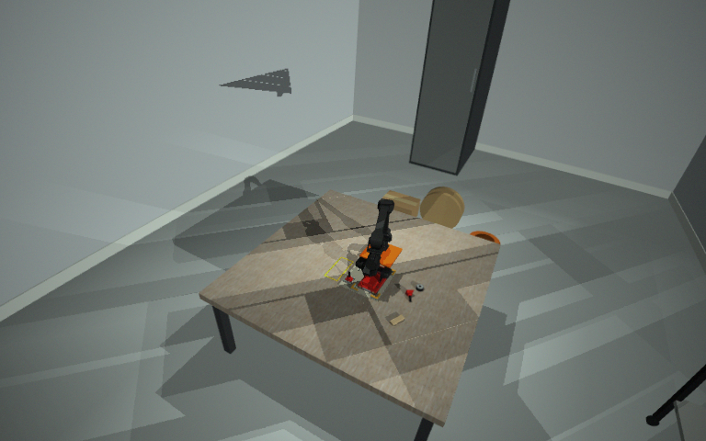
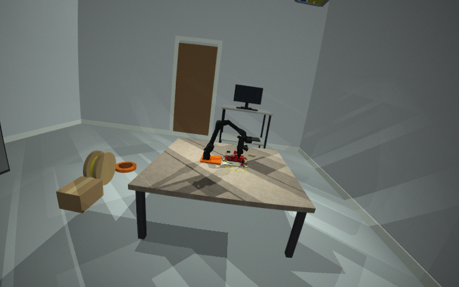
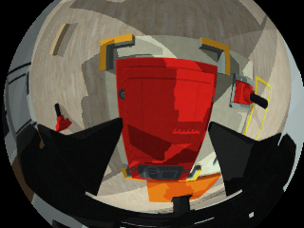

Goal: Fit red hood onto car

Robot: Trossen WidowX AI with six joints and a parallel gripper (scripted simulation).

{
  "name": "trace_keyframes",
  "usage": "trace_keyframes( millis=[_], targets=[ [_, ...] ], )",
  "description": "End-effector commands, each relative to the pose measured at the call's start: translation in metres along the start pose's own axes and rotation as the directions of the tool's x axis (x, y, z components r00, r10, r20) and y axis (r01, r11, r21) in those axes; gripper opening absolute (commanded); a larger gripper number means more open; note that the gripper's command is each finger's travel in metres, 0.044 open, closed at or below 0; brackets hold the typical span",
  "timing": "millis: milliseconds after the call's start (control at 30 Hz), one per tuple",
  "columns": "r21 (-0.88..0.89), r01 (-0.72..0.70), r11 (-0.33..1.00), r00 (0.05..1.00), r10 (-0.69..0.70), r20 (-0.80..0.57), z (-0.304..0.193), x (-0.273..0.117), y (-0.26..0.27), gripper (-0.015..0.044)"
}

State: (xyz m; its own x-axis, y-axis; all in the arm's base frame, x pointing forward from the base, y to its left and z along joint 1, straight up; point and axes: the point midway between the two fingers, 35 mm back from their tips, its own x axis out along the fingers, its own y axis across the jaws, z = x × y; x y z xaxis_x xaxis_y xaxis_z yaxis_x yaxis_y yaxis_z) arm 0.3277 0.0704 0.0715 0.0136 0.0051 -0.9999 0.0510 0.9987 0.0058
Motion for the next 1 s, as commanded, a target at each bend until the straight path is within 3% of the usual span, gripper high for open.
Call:
trace_keyframes(
  millis=[0, 200, 967],
  targets=[
    [0.000, -0.002, 1.000, 1.000, 0.002, 0.011, 0.003, -0.020, 0.001, 0.0440],
    [0.000, 0.000, 1.000, 1.000, 0.000, 0.011, 0.001, -0.067, 0.001, 0.0440],
    [0.000, 0.000, 1.000, 1.000, 0.000, 0.011, 0.001, -0.069, 0.001, 0.0440]
  ],
)
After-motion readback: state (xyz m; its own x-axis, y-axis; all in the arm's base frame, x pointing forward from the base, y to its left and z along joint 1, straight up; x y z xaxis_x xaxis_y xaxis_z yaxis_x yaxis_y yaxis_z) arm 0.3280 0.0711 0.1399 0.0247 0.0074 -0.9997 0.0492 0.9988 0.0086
